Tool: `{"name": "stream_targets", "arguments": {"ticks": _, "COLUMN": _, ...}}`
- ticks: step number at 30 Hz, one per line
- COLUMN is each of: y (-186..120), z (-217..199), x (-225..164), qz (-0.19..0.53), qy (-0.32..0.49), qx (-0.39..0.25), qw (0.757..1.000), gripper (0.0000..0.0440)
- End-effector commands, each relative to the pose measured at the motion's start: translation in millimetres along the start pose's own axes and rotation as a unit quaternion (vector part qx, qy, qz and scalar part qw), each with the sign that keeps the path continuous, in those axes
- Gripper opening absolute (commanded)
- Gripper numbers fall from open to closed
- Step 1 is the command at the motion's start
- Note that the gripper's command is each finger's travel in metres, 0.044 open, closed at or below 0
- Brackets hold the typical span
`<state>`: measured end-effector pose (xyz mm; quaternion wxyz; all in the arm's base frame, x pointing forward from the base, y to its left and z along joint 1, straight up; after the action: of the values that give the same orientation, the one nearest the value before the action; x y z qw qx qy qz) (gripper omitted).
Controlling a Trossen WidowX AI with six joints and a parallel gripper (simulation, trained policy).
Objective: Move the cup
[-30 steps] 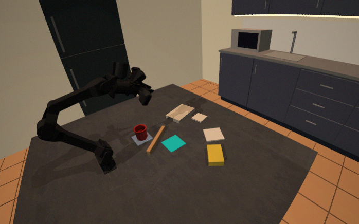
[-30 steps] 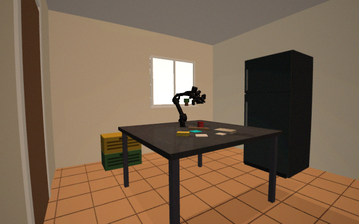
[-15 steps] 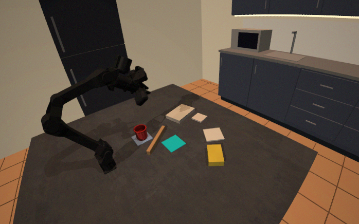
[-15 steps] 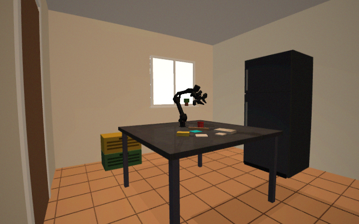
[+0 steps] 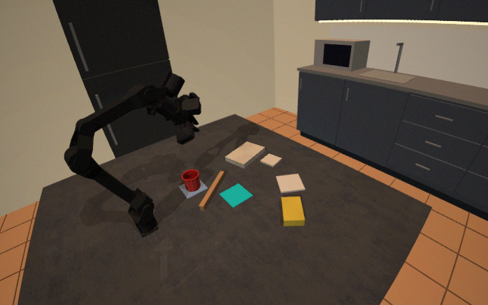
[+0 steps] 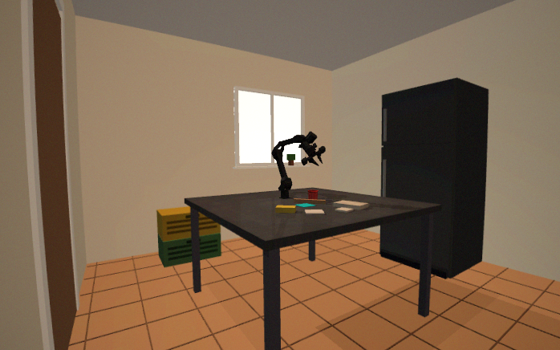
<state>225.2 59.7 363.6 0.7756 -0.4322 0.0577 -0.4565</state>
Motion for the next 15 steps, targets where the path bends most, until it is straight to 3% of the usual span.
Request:
{"name": "stream_targets", "arguments": {"ticks": 1, "y": 2.0, "z": 3.8, "x": -3.0, "qz": 0.022, "qy": 0.026, "qx": -0.023, "qw": 0.999, "gripper": 0.0132}}
{"name": "stream_targets", "arguments": {"ticks": 15, "y": 16.2, "z": 4.3, "x": -9.6, "qz": 0.064, "qy": 0.08, "qx": -0.122, "qw": 0.987, "gripper": 0.0125}}
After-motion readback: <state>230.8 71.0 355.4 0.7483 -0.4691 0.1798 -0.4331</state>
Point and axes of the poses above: the point midway between the two fingers, 35 mm back from their tips, its own y axis out along the fingers, its own z axis across the jaws, x = y × z, the point moved 10 cm from there along -y, back along the fingers, and after that the axes turned 12 degrees about y, right-handed, at the moved point
